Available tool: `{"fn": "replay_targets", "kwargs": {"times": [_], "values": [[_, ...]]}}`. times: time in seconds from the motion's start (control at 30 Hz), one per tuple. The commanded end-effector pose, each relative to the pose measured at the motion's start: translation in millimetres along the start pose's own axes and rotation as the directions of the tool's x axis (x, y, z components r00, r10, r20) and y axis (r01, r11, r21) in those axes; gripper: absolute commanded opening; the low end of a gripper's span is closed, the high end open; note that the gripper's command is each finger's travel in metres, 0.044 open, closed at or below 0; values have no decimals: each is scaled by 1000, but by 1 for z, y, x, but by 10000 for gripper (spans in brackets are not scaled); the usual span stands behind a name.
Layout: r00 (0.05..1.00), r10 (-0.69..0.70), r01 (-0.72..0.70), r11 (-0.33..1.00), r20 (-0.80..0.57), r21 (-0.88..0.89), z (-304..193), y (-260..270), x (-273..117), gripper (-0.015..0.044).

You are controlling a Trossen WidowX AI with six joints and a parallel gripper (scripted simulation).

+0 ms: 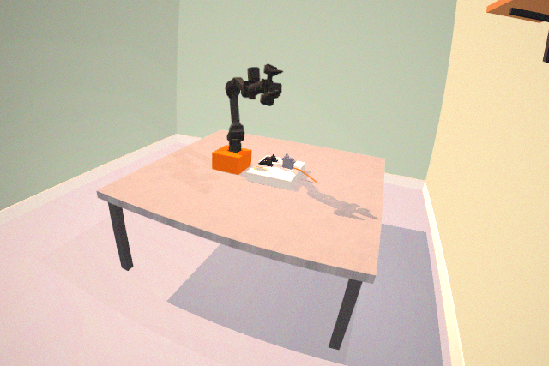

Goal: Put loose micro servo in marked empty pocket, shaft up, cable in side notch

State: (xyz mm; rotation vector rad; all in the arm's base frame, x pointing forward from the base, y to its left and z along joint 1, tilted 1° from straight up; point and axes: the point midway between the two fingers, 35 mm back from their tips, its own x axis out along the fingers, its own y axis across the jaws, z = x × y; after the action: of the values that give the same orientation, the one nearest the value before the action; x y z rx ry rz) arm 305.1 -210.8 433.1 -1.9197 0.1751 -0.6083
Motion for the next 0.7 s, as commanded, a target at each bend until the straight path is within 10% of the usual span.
{"fn": "replay_targets", "kwargs": {"times": [0.0,0.67], "values": [[997,66,-69,992,36,106,14,17,9,440],[877,393,-479,697,275,533,105,97,21,440]]}}
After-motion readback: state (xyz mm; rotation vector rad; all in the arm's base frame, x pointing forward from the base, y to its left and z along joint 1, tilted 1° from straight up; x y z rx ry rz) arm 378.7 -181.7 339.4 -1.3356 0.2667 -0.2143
